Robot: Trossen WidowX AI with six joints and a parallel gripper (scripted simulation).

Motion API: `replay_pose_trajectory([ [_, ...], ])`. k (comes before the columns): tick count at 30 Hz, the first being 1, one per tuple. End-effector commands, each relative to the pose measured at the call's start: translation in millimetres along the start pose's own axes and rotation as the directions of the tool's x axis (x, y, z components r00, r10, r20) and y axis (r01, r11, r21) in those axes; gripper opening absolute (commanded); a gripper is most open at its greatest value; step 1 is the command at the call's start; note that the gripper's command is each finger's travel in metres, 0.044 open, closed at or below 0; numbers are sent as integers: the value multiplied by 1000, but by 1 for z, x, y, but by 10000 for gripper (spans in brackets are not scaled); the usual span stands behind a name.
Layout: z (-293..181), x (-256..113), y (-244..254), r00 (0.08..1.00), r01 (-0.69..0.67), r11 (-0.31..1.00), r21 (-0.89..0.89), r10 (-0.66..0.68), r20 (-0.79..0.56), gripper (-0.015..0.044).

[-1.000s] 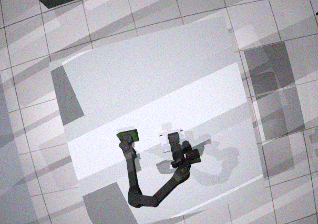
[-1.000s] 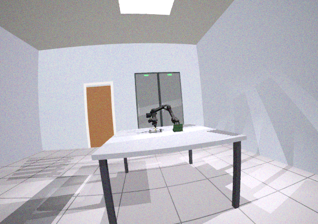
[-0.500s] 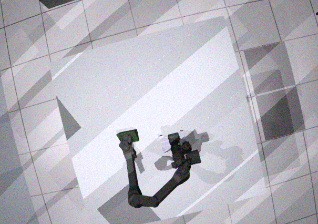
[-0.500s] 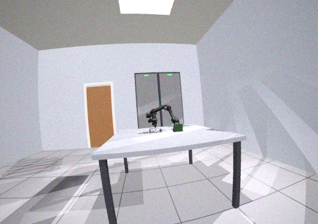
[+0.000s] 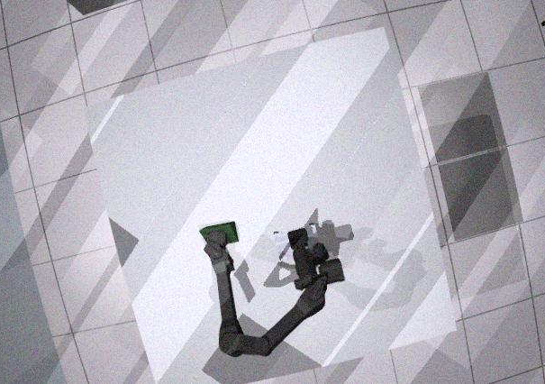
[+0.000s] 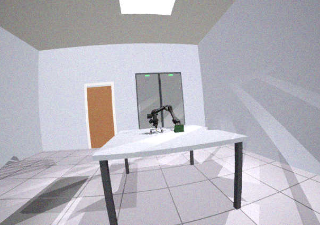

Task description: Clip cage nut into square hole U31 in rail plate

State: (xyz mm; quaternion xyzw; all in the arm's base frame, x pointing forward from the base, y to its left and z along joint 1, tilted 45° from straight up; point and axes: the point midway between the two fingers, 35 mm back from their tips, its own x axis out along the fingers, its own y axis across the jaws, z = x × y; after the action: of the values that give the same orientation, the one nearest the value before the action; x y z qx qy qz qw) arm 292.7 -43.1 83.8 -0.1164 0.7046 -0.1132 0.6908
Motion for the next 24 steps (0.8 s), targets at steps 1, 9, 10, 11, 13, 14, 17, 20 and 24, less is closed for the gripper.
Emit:
replay_pose_trajectory([
  [1,0,-1,0,1000,-13,1000,-3,13,0,23],
  [9,0,-1,-1,1000,-21,1000,-3,21,0,23],
  [10,0,-1,-1,1000,-21,1000,-3,21,0,23],
  [11,0,-1,-1,1000,-21,1000,-4,21,0,23],
  [13,0,0,-1,1000,-21,1000,-4,21,0,23],
  [14,0,0,-1,1000,-20,1000,-3,20,0,23],
  [17,0,0,-1,1000,-18,1000,-3,18,0,23],
  [20,0,0,-1,1000,-11,1000,-3,11,0,23],
  [24,0,0,-1,1000,3,1000,-3,-3,0,23],
])
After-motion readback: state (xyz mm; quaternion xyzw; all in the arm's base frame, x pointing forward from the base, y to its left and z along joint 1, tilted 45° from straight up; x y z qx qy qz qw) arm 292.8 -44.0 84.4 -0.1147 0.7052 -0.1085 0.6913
